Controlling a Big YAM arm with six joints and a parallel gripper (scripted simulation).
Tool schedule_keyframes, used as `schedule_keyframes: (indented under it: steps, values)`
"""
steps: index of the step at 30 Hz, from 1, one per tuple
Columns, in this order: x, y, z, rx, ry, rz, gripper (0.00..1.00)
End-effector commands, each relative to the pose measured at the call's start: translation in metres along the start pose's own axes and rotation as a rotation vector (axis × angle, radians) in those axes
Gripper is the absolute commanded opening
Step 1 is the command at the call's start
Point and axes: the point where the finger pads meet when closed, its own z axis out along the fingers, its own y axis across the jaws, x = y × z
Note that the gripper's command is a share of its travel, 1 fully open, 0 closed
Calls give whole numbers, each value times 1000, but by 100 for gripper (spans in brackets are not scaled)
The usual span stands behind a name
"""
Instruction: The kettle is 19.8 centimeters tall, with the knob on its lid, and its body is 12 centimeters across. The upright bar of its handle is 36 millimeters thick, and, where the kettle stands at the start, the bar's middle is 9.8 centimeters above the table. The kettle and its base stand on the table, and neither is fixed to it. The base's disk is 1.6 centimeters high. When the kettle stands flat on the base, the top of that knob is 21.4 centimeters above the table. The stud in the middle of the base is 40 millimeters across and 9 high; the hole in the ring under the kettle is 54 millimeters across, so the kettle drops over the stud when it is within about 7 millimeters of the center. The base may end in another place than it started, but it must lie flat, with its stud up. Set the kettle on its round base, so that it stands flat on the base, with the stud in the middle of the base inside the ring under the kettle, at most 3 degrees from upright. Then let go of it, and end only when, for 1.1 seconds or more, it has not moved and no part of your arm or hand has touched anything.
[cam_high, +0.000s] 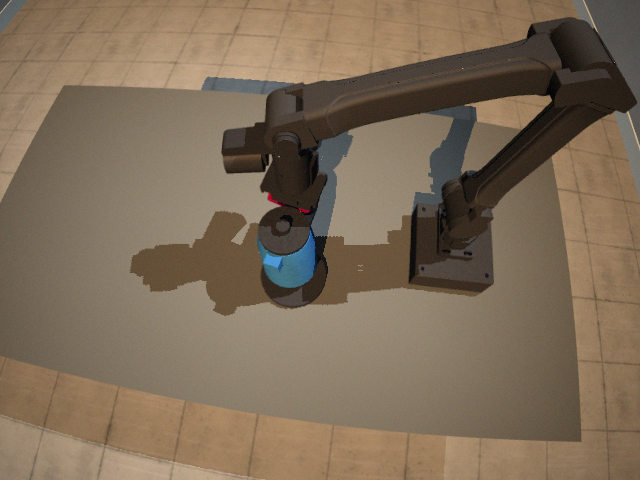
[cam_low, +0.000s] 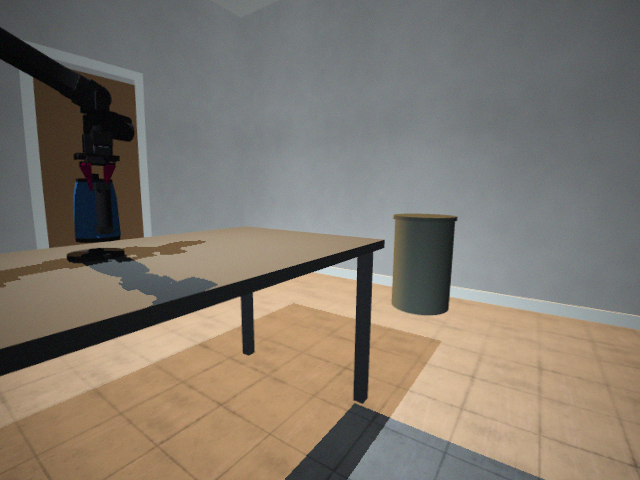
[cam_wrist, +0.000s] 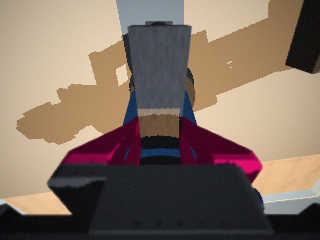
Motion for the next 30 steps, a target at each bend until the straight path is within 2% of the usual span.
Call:
schedule_keyframes:
  steps: [1,30]
  values:
    - [14,18,-38,-91,39,2,0]
    - [14,18,-38,-91,39,-2,0]
